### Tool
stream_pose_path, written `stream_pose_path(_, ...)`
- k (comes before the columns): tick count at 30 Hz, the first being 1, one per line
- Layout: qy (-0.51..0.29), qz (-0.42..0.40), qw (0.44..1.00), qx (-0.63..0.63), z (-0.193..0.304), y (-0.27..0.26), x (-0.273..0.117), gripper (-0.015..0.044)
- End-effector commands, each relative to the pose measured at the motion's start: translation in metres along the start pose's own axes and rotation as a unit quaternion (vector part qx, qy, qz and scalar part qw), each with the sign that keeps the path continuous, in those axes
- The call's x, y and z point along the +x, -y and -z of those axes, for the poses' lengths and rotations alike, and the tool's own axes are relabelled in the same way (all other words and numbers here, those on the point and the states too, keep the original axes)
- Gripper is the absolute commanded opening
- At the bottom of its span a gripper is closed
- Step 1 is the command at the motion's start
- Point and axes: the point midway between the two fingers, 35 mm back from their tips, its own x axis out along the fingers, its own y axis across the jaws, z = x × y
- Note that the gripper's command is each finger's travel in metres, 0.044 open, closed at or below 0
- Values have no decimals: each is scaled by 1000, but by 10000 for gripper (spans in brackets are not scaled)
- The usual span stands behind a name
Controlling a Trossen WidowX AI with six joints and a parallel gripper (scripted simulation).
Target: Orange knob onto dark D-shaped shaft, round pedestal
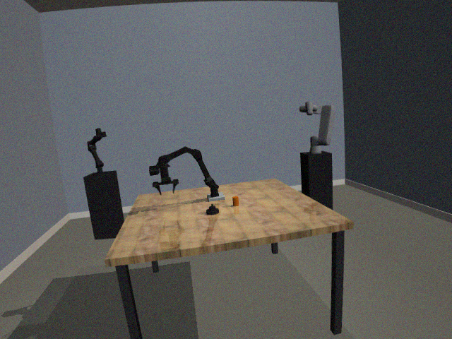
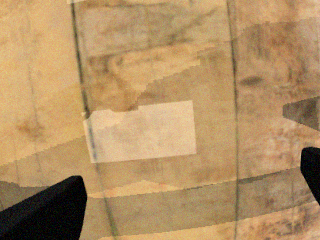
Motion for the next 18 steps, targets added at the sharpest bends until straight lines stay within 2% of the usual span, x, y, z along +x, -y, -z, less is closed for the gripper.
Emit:
stream_pose_path(1, -4, -6, 1000, 3, -47, -24, 4, 440)
stream_pose_path(10, -10, -8, 1000, 5, -156, -124, 6, 440)
stream_pose_path(18, -11, -10, 1000, 11, -203, -237, 6, 440)
